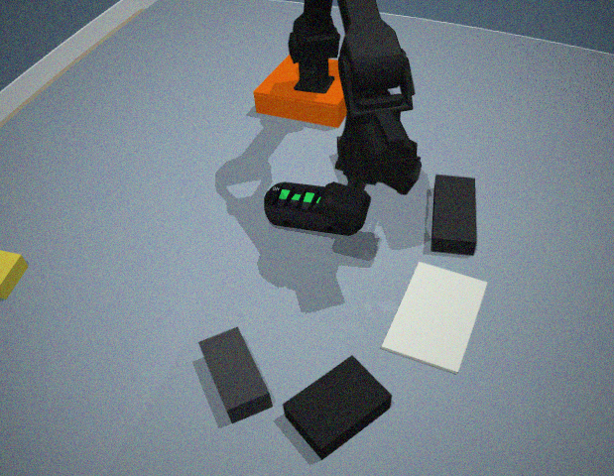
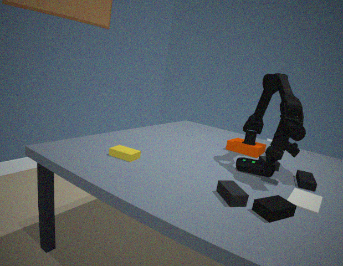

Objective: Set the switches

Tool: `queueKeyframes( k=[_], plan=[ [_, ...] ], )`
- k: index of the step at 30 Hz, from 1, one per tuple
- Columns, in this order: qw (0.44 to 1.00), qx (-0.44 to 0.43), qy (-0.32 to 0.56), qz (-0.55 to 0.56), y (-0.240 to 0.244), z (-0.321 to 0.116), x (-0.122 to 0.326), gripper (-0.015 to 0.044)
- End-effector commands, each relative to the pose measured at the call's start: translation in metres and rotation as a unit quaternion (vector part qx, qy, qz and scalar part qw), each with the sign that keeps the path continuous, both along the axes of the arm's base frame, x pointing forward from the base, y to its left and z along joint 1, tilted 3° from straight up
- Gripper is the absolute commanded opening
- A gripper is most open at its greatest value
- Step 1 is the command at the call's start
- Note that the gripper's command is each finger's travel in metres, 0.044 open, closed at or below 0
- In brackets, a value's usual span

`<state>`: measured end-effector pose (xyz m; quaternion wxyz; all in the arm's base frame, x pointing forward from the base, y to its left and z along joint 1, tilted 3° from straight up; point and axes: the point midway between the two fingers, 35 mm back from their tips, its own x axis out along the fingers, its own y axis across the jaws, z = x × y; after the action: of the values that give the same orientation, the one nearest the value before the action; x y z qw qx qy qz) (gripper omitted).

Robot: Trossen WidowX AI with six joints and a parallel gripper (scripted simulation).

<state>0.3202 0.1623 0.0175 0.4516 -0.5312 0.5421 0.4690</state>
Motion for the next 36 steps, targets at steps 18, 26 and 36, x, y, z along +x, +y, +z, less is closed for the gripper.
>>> queueKeyframes(
  k=[18, 26, 36],
  plan=[
    [1.000, 0.014, 0.000, -0.001, -0.010, 0.015, 0.001, 0.0336],
    [1.000, 0.022, 0.000, -0.001, -0.014, 0.020, 0.001, 0.0336],
    [0.999, 0.033, 0.000, -0.001, -0.019, 0.027, 0.001, 0.0336]
  ],
)
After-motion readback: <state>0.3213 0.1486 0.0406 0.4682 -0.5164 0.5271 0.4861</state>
